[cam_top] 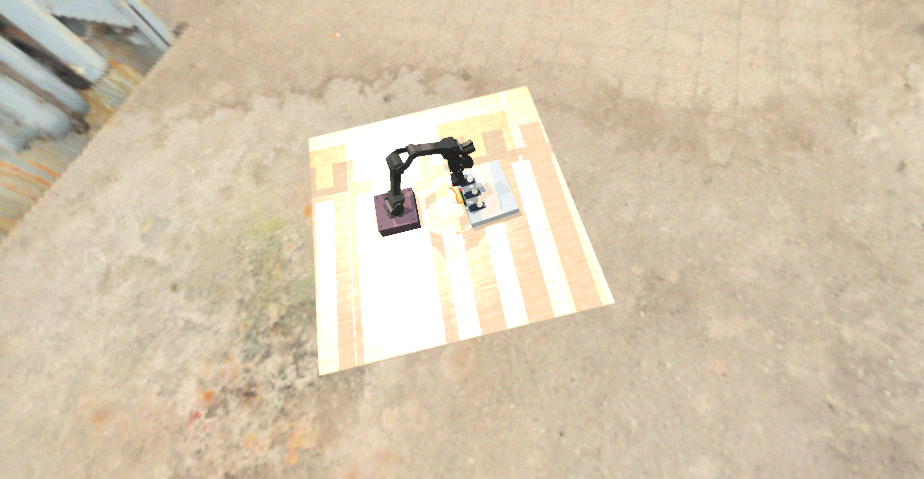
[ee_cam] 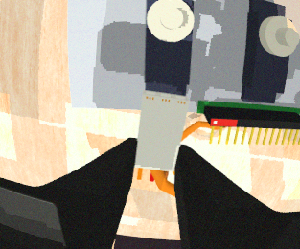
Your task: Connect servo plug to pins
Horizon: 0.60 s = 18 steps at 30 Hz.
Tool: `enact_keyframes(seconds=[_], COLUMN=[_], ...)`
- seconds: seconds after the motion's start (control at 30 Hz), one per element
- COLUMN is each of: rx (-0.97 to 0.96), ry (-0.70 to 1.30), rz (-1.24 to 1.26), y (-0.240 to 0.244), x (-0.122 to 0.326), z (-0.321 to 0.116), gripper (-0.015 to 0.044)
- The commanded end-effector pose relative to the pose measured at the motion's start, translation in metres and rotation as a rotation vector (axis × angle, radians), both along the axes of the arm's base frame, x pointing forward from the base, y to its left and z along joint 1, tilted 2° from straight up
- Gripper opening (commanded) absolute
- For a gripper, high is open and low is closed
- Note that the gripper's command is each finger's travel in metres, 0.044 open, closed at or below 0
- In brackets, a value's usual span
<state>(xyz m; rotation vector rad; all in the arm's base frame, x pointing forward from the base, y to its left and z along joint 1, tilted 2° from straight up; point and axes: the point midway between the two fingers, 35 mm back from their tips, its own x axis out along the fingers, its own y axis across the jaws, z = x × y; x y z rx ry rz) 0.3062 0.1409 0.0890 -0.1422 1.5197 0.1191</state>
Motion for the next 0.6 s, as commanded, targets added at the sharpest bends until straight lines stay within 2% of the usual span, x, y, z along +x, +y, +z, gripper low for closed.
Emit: enact_keyframes(seconds=[0.0,0.57], rx=[-0.003,-0.011], ry=[-0.008,-0.002], rz=[0.019,0.092], y=[-0.013,-0.061], x=[-0.010,-0.063], z=[0.001,-0.010], gripper=[0.0000,0.0000])
